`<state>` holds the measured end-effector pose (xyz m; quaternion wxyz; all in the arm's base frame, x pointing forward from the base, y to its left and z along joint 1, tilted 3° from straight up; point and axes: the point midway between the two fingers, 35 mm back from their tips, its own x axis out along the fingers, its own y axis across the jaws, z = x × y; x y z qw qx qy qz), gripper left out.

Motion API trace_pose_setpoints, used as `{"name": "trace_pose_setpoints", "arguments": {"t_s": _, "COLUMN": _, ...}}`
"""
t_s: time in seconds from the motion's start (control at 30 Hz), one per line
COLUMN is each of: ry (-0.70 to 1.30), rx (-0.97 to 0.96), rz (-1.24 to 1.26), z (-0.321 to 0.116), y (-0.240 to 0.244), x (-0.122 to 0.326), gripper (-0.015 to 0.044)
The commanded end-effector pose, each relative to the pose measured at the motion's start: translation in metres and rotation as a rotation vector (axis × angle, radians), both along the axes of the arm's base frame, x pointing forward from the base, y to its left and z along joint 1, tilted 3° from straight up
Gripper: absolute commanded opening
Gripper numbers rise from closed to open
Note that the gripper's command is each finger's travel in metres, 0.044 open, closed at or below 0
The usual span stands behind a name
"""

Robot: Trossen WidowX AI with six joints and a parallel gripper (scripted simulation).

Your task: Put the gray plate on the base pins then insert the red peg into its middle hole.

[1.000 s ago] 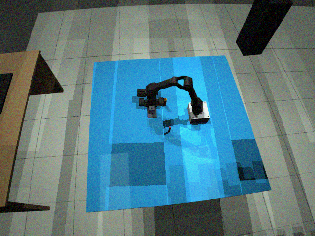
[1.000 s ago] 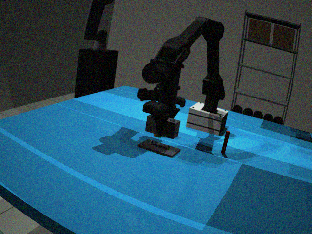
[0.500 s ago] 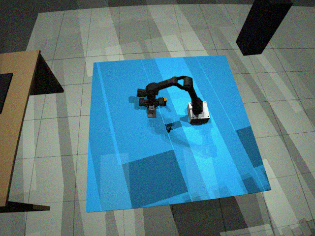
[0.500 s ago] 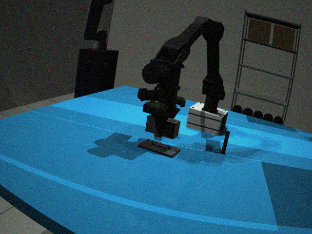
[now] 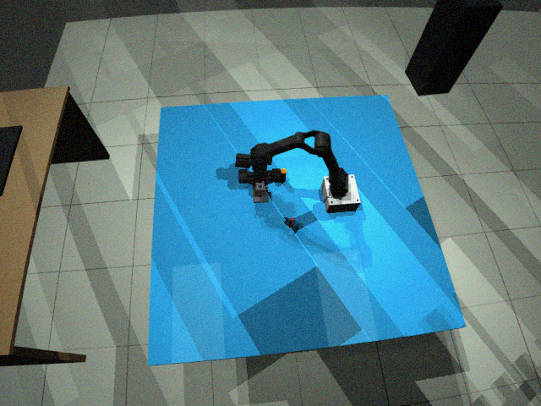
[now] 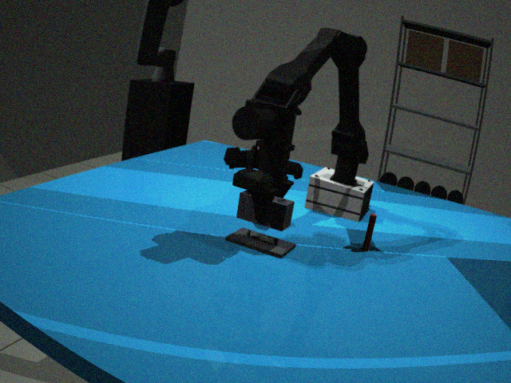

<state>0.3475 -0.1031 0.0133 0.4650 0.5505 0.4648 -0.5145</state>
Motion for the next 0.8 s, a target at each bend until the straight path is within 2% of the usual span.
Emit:
{"name": "trace_pose_setpoints", "arguments": {"t_s": 0.0, "ry": 0.015, "rx": 0.005, "rz": 0.003, "z": -0.011, "y": 0.002, "x": -0.004, "gripper": 0.0}}
{"name": "trace_pose_setpoints", "arguments": {"t_s": 0.77, "ry": 0.015, "rx": 0.005, "rz": 0.003, "z": -0.037, "y": 0.003, "x": -0.003, "gripper": 0.0}}
